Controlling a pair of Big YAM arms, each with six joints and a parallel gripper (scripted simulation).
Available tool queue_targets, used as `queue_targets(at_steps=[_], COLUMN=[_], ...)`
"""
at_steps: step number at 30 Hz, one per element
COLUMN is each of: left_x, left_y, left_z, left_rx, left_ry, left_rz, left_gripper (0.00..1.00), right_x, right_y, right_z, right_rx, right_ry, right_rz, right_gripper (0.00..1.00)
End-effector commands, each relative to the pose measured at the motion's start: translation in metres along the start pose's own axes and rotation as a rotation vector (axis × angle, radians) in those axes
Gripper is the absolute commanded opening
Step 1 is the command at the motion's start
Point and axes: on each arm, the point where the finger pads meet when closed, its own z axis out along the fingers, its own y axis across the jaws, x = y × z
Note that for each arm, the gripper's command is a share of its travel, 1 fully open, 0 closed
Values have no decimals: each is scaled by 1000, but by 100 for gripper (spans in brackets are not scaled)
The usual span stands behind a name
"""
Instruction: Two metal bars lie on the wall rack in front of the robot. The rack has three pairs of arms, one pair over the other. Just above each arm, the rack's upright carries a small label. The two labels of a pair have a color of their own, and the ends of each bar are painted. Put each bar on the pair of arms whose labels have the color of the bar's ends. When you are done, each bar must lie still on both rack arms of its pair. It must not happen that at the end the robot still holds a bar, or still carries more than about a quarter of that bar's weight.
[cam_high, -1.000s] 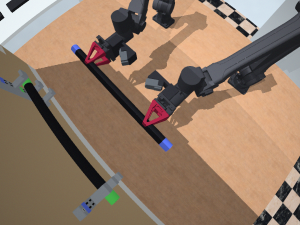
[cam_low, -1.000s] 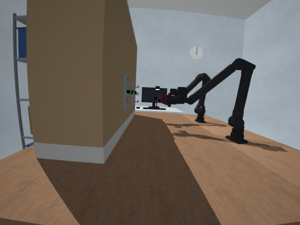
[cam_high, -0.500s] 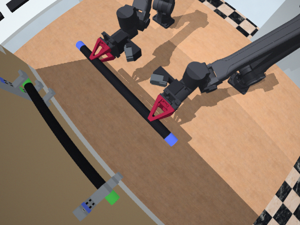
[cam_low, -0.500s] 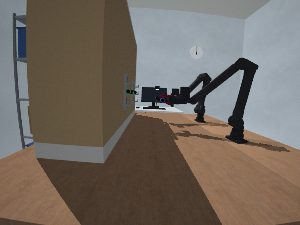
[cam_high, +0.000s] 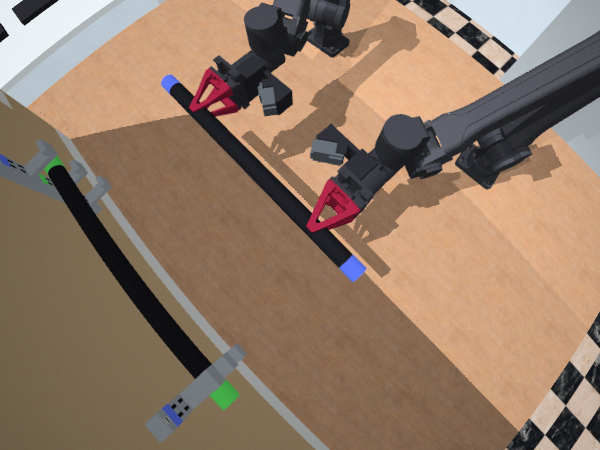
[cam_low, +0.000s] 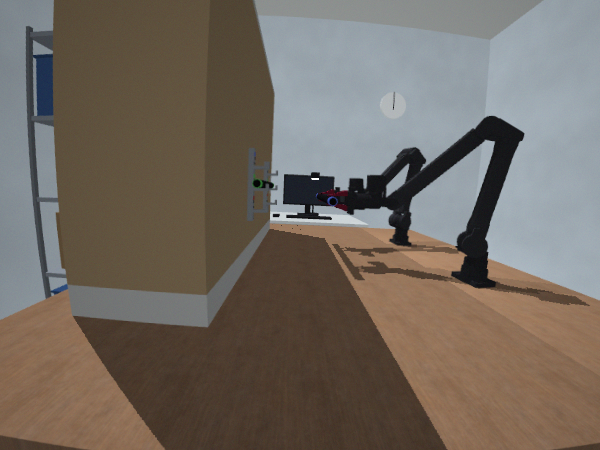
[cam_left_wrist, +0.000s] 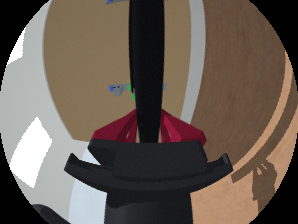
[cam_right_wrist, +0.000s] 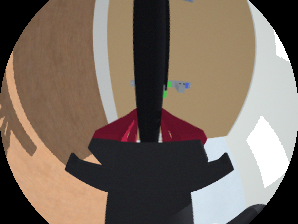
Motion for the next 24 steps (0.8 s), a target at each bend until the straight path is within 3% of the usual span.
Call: queue_targets(at_steps=[1, 24], left_x=[8, 8], left_y=[25, 22], left_z=[0, -2], left_rx=[-61, -61], left_ry=[23, 23], left_rz=[-13, -13], left_gripper=[0, 0], right_x=[5, 5], right_y=[-27, -23], right_z=[-4, -5], right_rx=[66, 66], right_ry=[17, 17], right_rz=[34, 34], right_gripper=[0, 0])
